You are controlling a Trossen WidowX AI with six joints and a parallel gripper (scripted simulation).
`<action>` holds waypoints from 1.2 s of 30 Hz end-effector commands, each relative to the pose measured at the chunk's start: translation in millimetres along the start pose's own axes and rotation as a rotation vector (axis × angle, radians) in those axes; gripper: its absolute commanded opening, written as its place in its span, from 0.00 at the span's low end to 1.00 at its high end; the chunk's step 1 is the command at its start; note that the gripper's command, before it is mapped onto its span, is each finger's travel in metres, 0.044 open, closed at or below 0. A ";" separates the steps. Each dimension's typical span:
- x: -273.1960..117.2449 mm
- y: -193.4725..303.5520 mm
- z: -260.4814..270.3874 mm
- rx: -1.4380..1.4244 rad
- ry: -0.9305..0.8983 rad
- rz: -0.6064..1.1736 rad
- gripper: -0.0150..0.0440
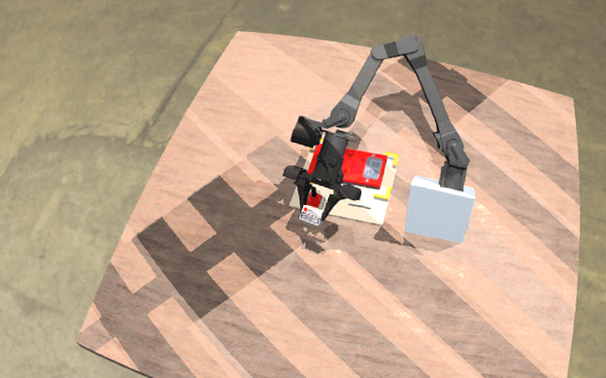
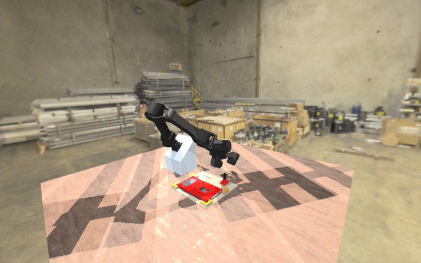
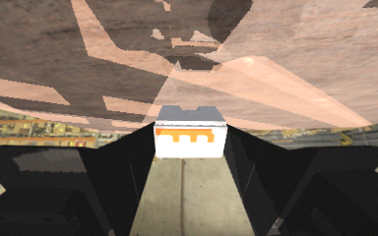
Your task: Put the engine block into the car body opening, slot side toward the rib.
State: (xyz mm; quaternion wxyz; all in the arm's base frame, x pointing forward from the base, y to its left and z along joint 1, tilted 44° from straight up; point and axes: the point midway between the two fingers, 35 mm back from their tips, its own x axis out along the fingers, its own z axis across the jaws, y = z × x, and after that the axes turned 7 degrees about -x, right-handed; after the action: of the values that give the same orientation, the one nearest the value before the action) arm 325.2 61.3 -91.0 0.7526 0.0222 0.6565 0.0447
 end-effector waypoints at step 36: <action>49.4 -53.0 -8.4 -0.011 0.003 0.023 0.34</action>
State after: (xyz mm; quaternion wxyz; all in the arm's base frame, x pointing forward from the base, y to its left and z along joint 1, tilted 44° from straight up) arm 325.8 13.7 -145.9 0.7517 0.0251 0.6565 0.0576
